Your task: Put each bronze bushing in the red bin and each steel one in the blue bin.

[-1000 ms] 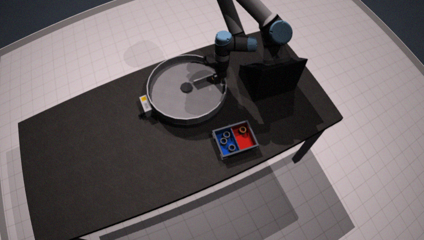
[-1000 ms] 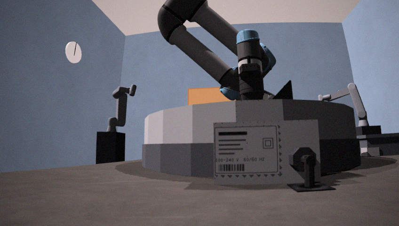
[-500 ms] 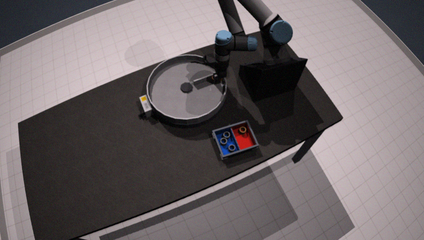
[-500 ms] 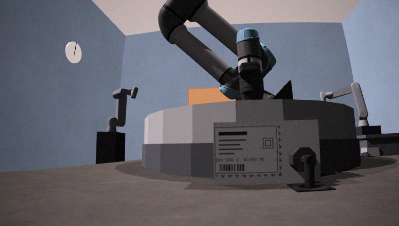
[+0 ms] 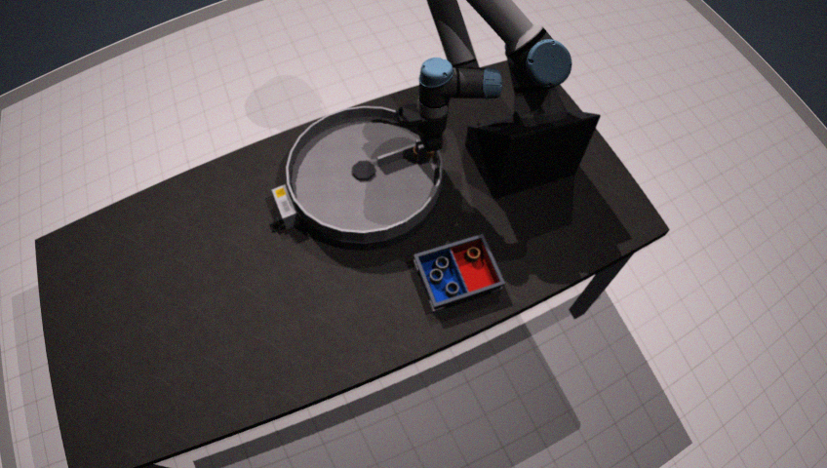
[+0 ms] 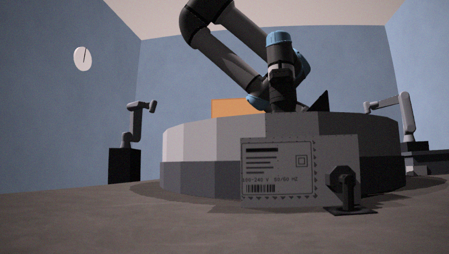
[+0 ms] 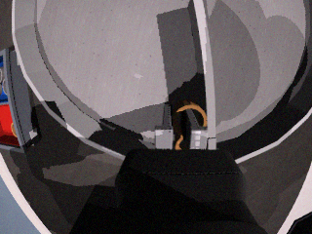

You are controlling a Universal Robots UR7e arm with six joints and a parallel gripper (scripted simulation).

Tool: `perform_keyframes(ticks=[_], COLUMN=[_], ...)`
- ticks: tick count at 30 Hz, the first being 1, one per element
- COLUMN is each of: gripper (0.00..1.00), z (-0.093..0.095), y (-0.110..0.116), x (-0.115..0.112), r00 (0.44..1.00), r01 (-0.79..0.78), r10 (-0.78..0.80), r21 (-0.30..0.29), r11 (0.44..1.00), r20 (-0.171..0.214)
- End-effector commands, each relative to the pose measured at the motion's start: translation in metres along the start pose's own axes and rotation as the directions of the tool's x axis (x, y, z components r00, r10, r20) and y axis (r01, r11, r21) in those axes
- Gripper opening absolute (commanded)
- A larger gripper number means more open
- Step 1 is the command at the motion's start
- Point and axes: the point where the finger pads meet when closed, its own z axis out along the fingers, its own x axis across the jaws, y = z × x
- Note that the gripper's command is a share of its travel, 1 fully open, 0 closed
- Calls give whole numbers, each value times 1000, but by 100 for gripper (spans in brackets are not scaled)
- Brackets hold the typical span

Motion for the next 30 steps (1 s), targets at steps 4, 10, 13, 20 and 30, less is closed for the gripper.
perform_keyframes(ticks=[4, 10, 13, 20, 30], gripper=[0, 0, 0, 0, 0], z=[-3, -4, -5, -7, -9], y=[0, 0, 0, 0, 0], x=[0, 0, 0, 0, 0], r00=[1000, 1000, 1000, 1000, 1000], r01=[0, 0, 0, 0, 0], r10=[0, 0, 0, 0, 0], r21=[1, 1, 1, 1, 1], r11=[1000, 1000, 1000, 1000, 1000], r20=[0, 0, 0, 0, 0])
